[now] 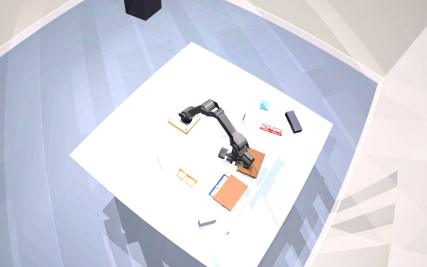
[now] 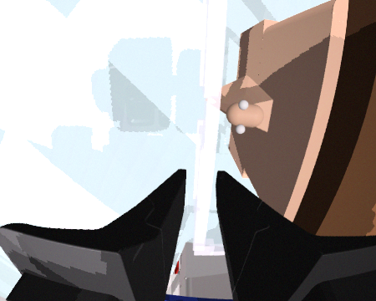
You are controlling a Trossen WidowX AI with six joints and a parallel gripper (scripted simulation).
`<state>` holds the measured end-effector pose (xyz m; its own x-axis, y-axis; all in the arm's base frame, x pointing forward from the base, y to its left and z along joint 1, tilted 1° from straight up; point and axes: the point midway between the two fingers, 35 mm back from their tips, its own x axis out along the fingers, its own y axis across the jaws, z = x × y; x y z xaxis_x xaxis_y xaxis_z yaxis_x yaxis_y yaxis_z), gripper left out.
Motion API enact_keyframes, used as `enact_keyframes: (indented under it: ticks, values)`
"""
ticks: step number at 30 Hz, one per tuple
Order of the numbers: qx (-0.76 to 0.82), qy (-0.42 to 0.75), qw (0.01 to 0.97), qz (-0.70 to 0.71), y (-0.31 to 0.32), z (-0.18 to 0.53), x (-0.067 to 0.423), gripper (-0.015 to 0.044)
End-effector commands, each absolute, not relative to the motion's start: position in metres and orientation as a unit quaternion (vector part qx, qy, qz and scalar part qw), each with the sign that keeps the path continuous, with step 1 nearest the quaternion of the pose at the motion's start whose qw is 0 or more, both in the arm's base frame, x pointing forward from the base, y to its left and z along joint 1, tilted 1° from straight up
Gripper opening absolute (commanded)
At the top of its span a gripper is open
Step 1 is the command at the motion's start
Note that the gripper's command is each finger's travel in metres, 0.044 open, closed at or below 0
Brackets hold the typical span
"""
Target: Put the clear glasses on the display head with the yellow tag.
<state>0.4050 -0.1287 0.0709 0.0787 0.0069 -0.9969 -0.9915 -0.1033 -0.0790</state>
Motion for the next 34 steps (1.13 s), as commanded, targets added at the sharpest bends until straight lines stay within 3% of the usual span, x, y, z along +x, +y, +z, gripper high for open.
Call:
enact_keyframes:
  ticks: [1,19,34]
  values:
    - [-0.544,0.453,0.494,0.506,-0.129,0.071,0.405,0.0108]
    - [-0.533,0.466,0.482,0.516,-0.128,0.106,0.402,0.0108]
    - [-0.532,0.467,0.481,0.516,-0.134,0.121,0.349,0.0108]
